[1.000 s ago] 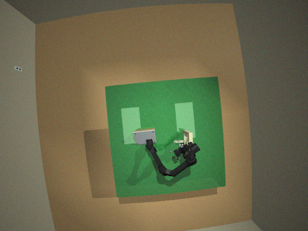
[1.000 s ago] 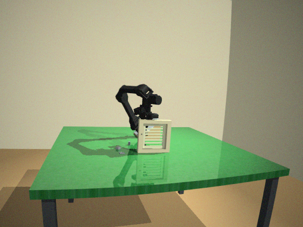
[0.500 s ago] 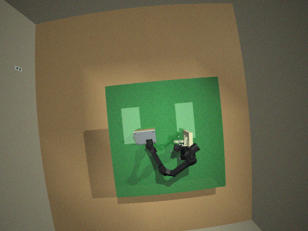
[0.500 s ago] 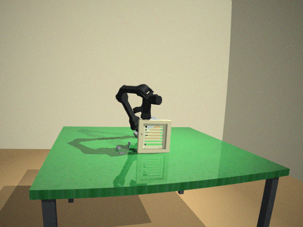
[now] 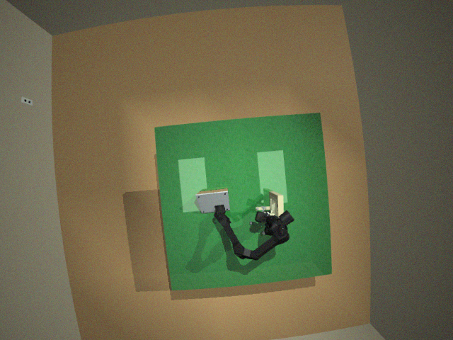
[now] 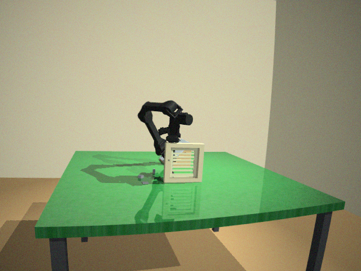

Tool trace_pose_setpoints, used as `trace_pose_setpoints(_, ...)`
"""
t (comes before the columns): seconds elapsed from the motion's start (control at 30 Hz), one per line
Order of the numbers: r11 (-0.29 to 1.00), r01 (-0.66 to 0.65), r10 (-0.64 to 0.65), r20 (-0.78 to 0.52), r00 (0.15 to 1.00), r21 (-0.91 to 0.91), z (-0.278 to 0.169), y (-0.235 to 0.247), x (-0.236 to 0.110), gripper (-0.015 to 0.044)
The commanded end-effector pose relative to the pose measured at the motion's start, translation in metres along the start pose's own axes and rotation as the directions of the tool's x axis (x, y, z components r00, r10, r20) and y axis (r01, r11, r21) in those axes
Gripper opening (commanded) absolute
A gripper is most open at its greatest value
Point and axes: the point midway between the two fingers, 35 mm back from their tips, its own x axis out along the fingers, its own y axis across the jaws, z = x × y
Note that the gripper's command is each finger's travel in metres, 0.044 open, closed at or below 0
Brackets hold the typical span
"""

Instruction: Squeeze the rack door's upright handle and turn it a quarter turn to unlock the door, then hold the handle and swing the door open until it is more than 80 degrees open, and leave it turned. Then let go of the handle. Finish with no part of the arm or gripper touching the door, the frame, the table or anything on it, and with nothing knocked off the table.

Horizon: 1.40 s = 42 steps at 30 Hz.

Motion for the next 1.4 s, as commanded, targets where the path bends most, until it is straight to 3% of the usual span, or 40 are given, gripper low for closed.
trace_pose_setpoints(0.0, 0.999, -0.006, 0.006, -0.004, 1.0, 0.031, -0.0007, 0.002, 0.0004, 0.002)
trace_pose_setpoints(0.67, 0.999, -0.006, 0.006, -0.004, 1.0, 0.031, -0.0007, 0.002, 0.0004, 0.002)
trace_pose_setpoints(1.0, 0.999, -0.006, 0.006, -0.004, 1.0, 0.031, -0.0007, 0.002, 0.0004, 0.0282)
trace_pose_setpoints(1.1, 1.0, -0.006, 0.006, -0.004, 1.0, -0.002, -0.0007, 0.002, 0.0004, 0.0292)
trace_pose_setpoints(1.37, 0.925, -0.007, 0.006, -0.004, 1.0, -0.38, -0.0007, 0.002, 0.0004, 0.0292)
